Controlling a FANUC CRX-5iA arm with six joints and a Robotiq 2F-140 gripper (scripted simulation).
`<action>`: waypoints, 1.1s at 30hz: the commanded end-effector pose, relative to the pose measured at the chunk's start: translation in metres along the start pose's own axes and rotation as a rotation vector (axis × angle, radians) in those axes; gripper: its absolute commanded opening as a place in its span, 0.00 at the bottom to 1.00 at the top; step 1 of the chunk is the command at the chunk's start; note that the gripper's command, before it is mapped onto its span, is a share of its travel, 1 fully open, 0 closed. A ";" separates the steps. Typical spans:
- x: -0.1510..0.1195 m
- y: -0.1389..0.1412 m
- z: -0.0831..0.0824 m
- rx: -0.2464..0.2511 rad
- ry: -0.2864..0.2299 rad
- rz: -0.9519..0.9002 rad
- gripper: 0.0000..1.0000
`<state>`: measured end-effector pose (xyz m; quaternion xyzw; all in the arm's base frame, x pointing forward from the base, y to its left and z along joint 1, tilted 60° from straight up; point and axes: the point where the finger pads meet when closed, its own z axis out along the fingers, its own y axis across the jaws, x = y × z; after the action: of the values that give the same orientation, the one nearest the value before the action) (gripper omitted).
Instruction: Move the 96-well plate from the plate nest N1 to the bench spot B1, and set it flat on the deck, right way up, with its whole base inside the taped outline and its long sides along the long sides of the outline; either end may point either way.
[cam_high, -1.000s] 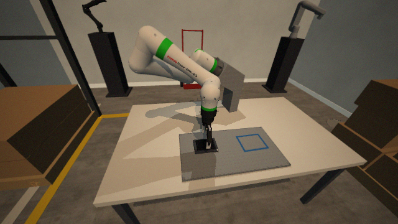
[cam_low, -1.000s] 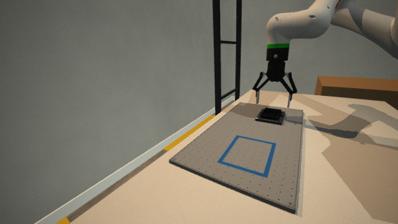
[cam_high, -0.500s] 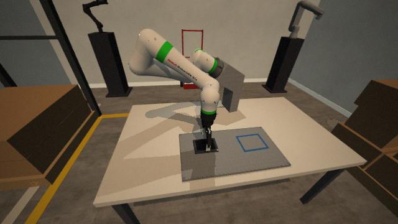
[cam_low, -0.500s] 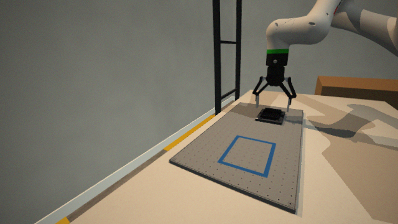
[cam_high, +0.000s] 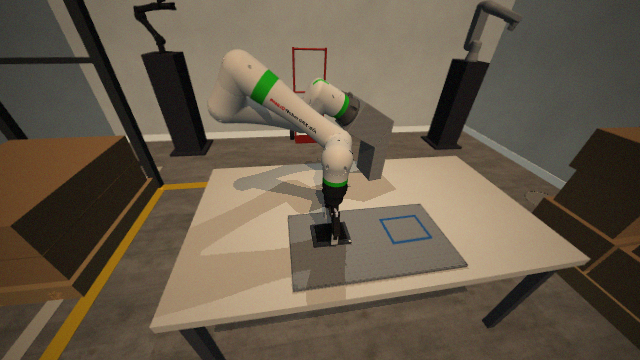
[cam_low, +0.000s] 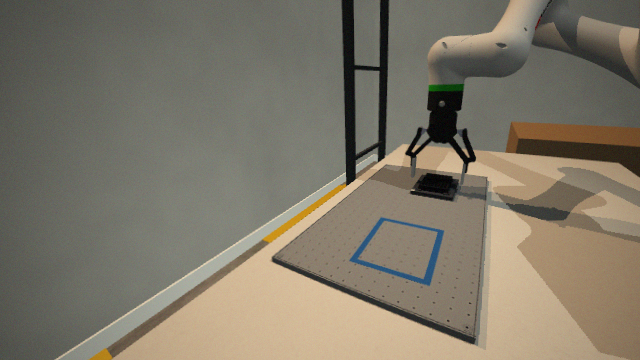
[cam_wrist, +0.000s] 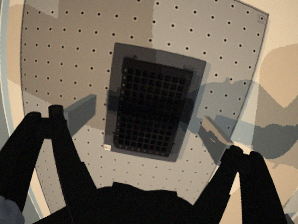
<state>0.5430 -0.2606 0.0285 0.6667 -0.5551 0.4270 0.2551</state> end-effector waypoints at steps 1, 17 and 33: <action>0.000 0.000 0.000 0.000 0.000 0.000 1.00; 0.000 0.000 0.000 0.000 0.000 0.000 0.00; 0.000 0.000 0.000 0.000 0.000 0.000 0.00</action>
<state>0.5430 -0.2604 0.0285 0.6667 -0.5550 0.4271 0.2551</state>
